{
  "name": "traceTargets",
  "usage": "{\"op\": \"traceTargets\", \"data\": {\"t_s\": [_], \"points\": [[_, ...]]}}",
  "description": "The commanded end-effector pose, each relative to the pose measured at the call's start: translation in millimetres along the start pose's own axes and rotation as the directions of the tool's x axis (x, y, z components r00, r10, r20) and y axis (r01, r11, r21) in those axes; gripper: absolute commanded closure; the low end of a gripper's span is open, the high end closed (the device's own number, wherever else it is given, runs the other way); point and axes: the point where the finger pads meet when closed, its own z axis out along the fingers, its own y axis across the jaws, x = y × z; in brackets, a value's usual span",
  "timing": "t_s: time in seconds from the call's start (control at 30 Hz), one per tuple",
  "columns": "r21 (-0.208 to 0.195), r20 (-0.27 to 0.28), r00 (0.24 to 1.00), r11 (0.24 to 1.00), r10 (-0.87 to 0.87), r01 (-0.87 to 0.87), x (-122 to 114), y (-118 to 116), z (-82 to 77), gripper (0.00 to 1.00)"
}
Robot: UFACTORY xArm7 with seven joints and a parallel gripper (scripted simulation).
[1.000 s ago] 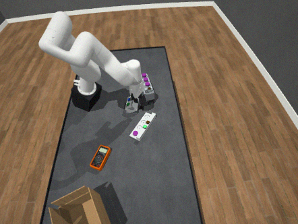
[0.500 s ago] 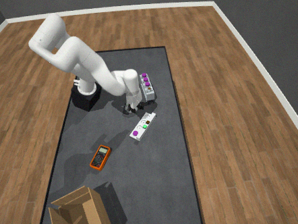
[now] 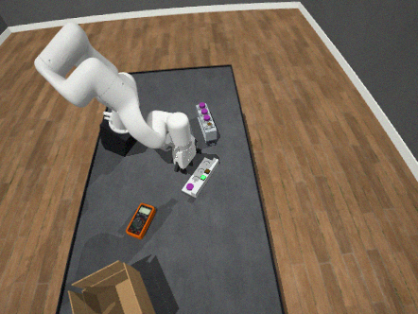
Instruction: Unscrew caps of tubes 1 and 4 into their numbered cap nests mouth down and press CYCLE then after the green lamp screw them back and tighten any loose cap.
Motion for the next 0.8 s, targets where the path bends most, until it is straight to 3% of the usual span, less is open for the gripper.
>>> {"op": "traceTargets", "data": {"t_s": [0.0,0.3,0.7,0.77], "points": [[-0.006,-0.001,1.0,1.0,-0.004,0.004,-8,-10,0.7,0.54],[-0.006,-0.001,1.0,1.0,-0.004,0.004,-8,-10,0.7,0.54],[-0.006,-0.002,1.0,1.0,-0.005,0.005,-7,-9,61.0,0.54],[-0.006,-0.002,1.0,1.0,-0.005,0.005,-7,-9,61.0,0.54]]}}
